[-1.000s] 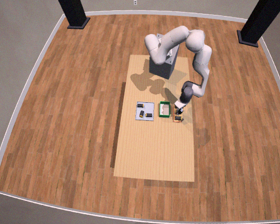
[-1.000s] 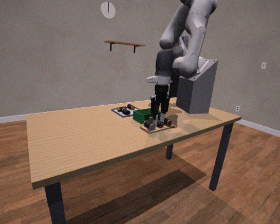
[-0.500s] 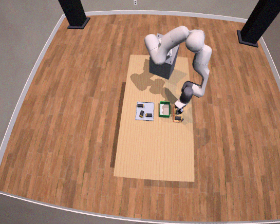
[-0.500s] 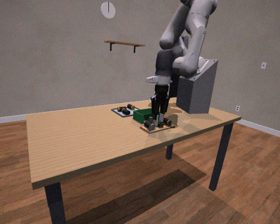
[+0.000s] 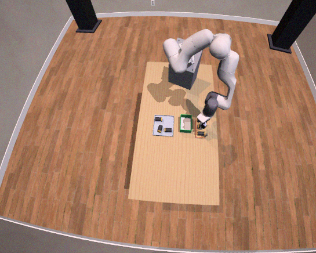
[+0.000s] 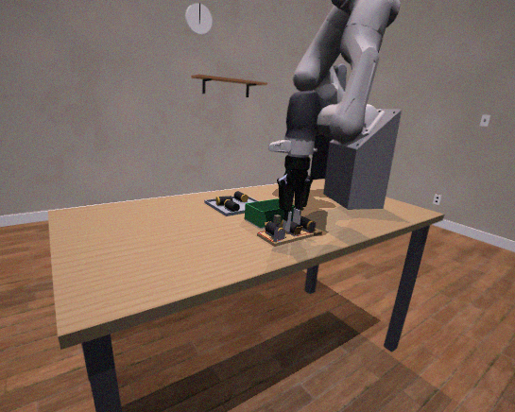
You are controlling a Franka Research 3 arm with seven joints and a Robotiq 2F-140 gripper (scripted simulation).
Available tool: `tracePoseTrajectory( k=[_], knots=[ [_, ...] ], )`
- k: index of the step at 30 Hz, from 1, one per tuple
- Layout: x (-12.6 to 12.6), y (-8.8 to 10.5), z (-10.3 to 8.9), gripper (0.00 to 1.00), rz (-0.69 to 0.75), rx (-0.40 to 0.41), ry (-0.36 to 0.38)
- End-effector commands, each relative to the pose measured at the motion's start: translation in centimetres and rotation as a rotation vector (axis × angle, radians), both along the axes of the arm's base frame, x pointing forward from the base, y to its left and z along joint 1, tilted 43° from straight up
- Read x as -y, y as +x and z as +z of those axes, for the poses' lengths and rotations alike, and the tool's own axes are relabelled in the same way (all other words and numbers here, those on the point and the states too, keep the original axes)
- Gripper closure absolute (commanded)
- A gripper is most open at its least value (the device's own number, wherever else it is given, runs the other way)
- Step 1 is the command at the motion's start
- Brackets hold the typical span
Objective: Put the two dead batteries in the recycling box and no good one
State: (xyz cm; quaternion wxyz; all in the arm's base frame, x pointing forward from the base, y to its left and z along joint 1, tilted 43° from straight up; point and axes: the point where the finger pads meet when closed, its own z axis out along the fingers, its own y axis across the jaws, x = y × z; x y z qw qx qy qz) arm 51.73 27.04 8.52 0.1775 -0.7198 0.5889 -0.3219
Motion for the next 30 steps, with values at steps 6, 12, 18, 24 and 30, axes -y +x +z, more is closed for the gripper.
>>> tracePoseTrajectory(
  k=[6,12,18,24,30],
  knots=[
    [0.0,0.1,0.0,0.84,0.006,0.001,-0.004],
    [-0.1,-0.4,0.5,0.84,0.006,0.001,-0.004],
    [-0.5,-2.2,2.5,0.84,0.006,0.001,-0.004],
    [-0.6,-2.9,3.2,0.84,0.006,0.001,-0.004],
    [-0.6,-3.0,3.3,0.84,0.006,0.001,-0.004]
  ],
)
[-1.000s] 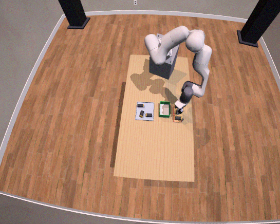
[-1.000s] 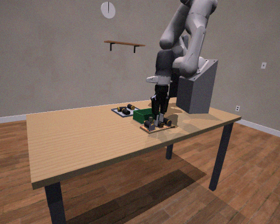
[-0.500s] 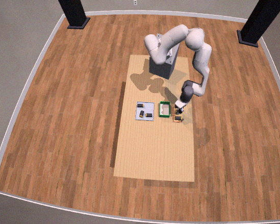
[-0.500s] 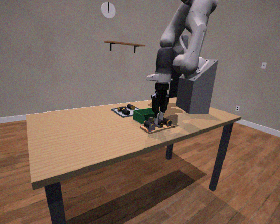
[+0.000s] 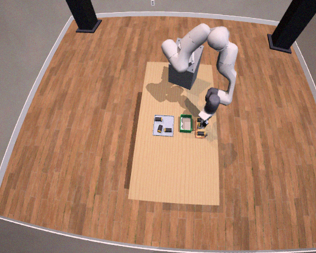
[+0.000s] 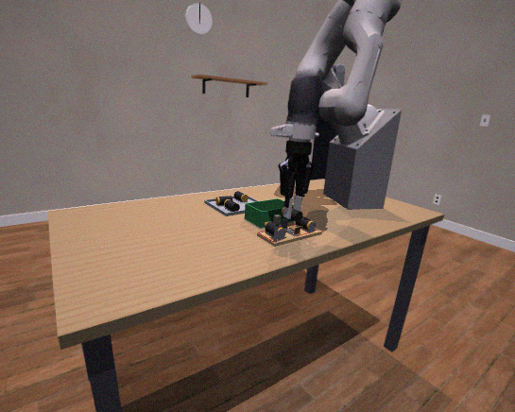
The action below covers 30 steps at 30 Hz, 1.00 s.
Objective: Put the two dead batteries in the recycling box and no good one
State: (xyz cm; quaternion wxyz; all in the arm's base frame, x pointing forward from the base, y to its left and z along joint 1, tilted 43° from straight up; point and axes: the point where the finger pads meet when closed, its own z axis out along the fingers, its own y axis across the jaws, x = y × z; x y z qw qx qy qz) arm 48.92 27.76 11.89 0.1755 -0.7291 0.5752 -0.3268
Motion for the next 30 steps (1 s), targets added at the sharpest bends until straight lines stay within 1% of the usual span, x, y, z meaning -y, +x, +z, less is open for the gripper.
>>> tracePoseTrajectory(
  k=[1,3,5,7,9,11,16,22,30],
  knots=[
    [0.1,-0.3,0.1,0.84,-0.022,-0.003,0.016],
    [-0.1,-1.2,1.1,0.84,-0.022,-0.003,0.016],
    [-0.3,-2.6,2.6,0.84,-0.022,-0.003,0.016],
    [-0.3,-2.6,2.6,0.84,-0.022,-0.003,0.016],
    [-0.5,-3.8,3.9,0.84,-0.022,-0.003,0.016],
    [-0.6,-4.4,4.5,0.84,-0.022,-0.003,0.016],
    [-0.6,-4.4,4.5,0.84,-0.024,-0.003,0.018],
    [-0.6,-4.4,4.5,0.84,-0.057,0.003,0.049],
    [-0.6,-4.4,4.5,0.84,-0.067,0.005,0.058]
  ],
)
